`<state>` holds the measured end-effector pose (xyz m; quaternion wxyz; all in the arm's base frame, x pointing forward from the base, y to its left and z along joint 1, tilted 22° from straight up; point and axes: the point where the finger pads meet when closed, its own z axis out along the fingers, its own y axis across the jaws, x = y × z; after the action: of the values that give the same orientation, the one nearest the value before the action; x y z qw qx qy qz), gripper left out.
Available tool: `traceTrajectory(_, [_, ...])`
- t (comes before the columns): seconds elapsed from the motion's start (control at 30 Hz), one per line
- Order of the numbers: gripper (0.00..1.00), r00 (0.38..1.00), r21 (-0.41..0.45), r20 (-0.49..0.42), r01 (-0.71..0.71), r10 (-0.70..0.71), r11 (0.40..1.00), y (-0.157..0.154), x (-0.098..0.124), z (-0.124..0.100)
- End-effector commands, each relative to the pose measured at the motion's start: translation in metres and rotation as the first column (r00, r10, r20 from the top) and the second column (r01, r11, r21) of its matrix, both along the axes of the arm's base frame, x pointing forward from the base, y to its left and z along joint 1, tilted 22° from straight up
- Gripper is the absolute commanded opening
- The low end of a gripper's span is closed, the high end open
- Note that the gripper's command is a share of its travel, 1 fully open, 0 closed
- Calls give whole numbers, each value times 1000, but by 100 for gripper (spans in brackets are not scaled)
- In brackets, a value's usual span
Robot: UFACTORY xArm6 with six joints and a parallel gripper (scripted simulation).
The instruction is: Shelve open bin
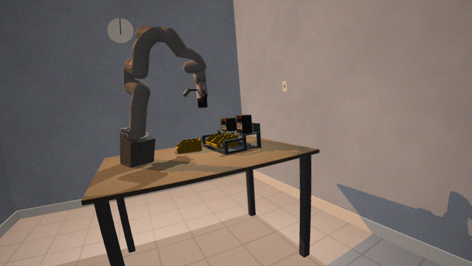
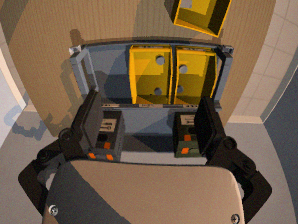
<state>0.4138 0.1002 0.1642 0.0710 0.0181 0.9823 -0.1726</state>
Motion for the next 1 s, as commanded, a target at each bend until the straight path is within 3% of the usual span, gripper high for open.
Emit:
traceTrajectory(0.0, [100, 1000, 1, 3, 0, 0, 1000, 1, 1, 1])
traceTrajectory(0.97, [100, 1000, 1, 3, 0, 0, 1000, 2, -1, 3])
